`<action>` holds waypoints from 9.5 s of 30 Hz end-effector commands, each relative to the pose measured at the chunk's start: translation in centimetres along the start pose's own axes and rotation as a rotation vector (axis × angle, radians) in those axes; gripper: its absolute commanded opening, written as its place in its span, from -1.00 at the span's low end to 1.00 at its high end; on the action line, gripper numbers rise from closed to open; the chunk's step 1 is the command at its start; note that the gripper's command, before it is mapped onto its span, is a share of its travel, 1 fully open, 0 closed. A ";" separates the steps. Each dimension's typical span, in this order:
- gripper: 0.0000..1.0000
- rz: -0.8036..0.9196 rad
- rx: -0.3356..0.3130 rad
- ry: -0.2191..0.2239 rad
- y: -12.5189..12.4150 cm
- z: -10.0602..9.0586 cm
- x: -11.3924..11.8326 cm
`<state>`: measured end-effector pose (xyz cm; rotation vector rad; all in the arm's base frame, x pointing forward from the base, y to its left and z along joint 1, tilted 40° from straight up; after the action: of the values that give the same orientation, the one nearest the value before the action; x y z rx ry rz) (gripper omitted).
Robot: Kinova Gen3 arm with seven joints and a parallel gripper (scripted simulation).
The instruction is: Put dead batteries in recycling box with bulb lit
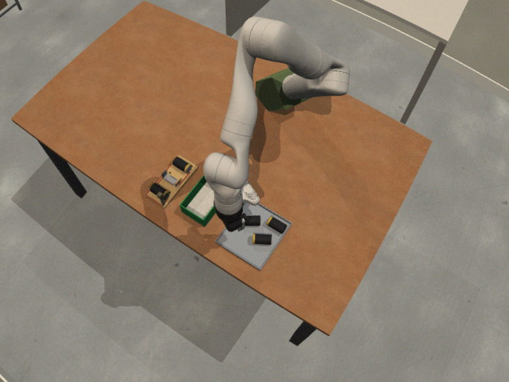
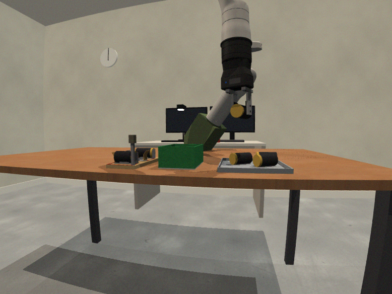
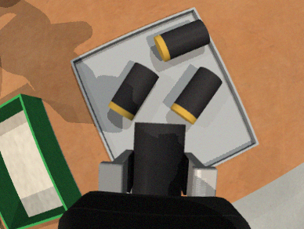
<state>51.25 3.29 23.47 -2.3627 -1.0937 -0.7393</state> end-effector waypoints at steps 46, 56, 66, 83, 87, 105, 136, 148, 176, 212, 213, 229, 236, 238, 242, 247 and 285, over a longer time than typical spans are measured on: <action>0.15 0.842 -0.007 -0.001 0.1 -0.1 0.0; 0.15 0.968 -0.007 0.000 0.1 -0.1 0.0; 0.15 1.037 -0.007 0.000 0.1 -0.1 0.0; 0.15 1.100 -0.007 0.000 0.1 -0.1 0.0; 0.15 1.104 -0.007 0.000 0.1 -0.1 0.0; 0.15 1.107 -0.007 0.000 0.1 -0.1 0.0; 0.15 1.107 -0.007 0.000 9.3 -0.3 -16.0; 0.15 1.107 -0.007 0.000 14.2 -0.3 -24.6; 0.15 1.105 -0.007 0.000 16.2 -0.3 -28.1; 0.15 1.104 -0.007 0.000 16.3 7.4 -28.2; 0.15 1.104 -0.007 0.000 16.3 7.4 -28.2; 0.15 1.104 -0.007 0.000 16.3 7.4 -28.2; 0.15 1.104 -0.007 0.000 16.3 7.4 -28.2; 0.15 1.104 -0.007 0.000 16.3 7.4 -28.2; 0.15 1.104 -0.007 0.000 16.3 7.4 -28.2; 0.15 1.104 -0.007 0.000 16.4 7.4 -28.2; 0.15 1.104 -0.007 0.000 16.4 7.4 -28.2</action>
<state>50.84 -17.76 -2.43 -2.4513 0.2930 -0.3011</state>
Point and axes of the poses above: the point where the finger pads meet when closed, its own z axis out along the fingers, its own x axis across the jaws, y = z × x, the point moved 2 cm from there along -z, back along the fingers, and after that the axes turned 12 degrees about z, right-handed, at the moved point
